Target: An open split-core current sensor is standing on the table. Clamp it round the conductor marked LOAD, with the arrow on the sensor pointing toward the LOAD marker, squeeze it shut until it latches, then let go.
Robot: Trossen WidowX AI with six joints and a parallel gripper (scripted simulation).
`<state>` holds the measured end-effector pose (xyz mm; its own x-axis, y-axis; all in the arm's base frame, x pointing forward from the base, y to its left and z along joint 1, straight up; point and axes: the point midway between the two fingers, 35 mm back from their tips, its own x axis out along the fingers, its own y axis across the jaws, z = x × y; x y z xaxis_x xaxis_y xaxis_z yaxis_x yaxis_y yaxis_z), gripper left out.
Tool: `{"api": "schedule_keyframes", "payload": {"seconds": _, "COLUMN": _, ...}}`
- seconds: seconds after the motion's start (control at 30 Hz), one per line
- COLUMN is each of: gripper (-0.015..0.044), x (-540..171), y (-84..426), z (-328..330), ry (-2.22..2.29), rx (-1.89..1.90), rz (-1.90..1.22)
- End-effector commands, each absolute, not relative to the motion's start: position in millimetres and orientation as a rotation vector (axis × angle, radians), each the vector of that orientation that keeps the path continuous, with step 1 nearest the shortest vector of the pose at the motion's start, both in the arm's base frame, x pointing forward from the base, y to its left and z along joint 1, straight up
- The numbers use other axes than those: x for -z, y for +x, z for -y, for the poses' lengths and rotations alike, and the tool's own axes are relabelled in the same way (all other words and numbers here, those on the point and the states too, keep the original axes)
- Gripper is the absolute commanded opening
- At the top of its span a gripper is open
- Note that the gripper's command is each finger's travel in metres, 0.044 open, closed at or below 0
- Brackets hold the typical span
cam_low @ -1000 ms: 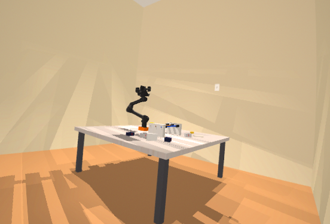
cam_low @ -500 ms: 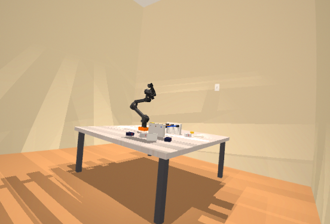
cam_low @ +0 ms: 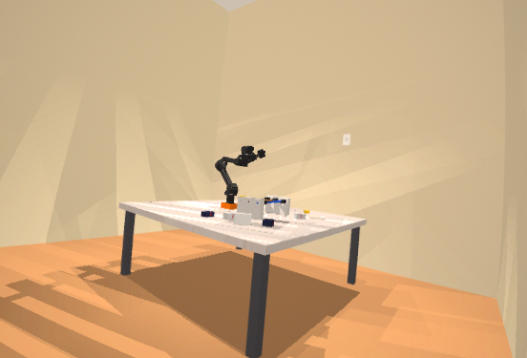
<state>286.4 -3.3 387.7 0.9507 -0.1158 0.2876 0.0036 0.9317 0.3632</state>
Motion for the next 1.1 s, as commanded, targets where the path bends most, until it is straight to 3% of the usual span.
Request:
{"api": "schedule_keyframes", "payload": {"seconds": 0.0, "gripper": 0.044, "x": -324, "y": 315, "z": 0, "ry": 0.008, "rx": 0.002, "rz": 0.056}}
{"api": "schedule_keyframes", "payload": {"seconds": 0.3, "gripper": 0.044, "x": -321, "y": 317, "z": 1, "ry": 0.0, "rx": 0.004, "rz": 0.036}}
{"api": "schedule_keyframes", "payload": {"seconds": 0.53, "gripper": 0.044, "x": -253, "y": 326, "z": 51, "ry": 0.038, "rx": 0.149, "rz": -0.501}}
{"api": "schedule_keyframes", "payload": {"seconds": 0.77, "gripper": 0.044, "x": -203, "y": 273, "z": 90, "ry": 0.173, "rx": 0.281, "rz": -1.074}}
{"api": "schedule_keyframes", "payload": {"seconds": 1.07, "gripper": 0.044, "x": -200, "y": 266, "z": 92, "ry": 0.192, "rx": 0.291, "rz": -1.131}}
